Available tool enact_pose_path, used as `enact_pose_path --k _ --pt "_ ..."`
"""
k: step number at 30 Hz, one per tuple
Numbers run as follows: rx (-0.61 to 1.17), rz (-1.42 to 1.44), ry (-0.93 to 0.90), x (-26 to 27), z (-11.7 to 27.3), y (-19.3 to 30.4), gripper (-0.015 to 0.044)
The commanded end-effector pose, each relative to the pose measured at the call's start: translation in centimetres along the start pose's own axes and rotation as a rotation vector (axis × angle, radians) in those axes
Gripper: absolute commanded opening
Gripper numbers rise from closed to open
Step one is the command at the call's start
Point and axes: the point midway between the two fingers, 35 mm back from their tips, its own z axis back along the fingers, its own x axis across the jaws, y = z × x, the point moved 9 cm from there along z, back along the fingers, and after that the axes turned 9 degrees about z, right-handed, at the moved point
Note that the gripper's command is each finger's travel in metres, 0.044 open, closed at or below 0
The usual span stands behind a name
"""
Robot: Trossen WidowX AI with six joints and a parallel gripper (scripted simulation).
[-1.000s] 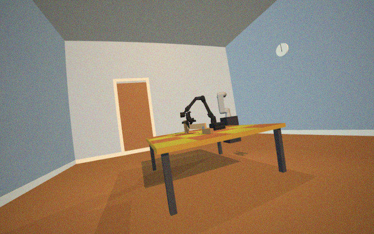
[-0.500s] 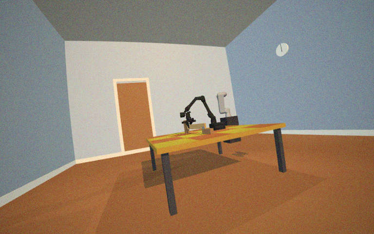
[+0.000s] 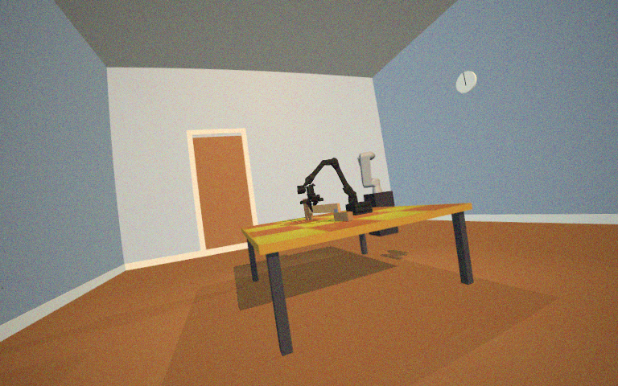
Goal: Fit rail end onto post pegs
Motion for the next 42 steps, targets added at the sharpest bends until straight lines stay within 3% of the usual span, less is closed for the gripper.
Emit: enact_pose_path --k 1,28,42 --pt "0.004 0.003 0.006 -0.07 0.19 0.28 0.0000" --pt "0.005 0.003 0.005 0.05 0.23 1.10 0.0000" --pt "0.001 0.000 -0.001 0.14 0.04 0.85 0.0368"
